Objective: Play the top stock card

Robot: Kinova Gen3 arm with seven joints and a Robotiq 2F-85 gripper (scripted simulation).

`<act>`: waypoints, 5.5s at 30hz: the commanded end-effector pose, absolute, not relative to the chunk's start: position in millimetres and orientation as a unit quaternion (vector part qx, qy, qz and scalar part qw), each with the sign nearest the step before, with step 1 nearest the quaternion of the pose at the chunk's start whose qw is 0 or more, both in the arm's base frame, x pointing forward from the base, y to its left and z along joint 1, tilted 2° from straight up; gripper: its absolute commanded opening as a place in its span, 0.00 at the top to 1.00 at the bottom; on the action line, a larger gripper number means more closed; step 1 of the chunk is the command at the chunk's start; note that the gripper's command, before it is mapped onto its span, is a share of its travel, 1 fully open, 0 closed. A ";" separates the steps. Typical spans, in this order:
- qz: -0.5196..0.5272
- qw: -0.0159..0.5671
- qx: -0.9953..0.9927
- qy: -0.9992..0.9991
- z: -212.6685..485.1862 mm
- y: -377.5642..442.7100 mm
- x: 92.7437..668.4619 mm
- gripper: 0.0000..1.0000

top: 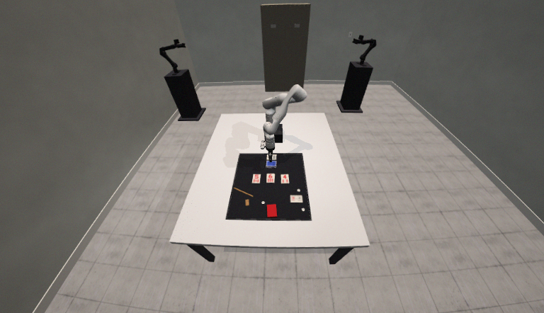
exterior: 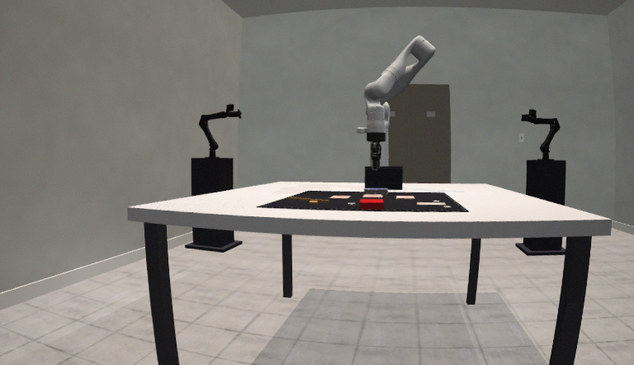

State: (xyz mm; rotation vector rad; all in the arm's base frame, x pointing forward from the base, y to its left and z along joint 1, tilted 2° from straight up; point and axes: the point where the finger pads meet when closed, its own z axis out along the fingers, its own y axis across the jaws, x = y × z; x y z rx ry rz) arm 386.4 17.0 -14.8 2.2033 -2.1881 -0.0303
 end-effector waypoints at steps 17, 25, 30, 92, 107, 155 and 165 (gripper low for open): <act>-0.008 0.016 0.700 -0.714 -14.0 17.9 388.1 0.15; -0.008 0.016 0.700 -0.714 -19.3 17.8 387.9 0.15; -0.008 0.016 0.700 -0.714 -25.3 17.8 387.8 0.15; -0.008 0.016 0.700 -0.714 -67.5 17.5 386.7 0.29; -0.008 0.016 0.700 -0.714 -67.5 17.5 386.7 0.29; -0.008 0.016 0.700 -0.714 -73.6 17.5 386.7 0.15; -0.008 0.016 0.700 -0.714 -78.4 17.5 386.8 0.15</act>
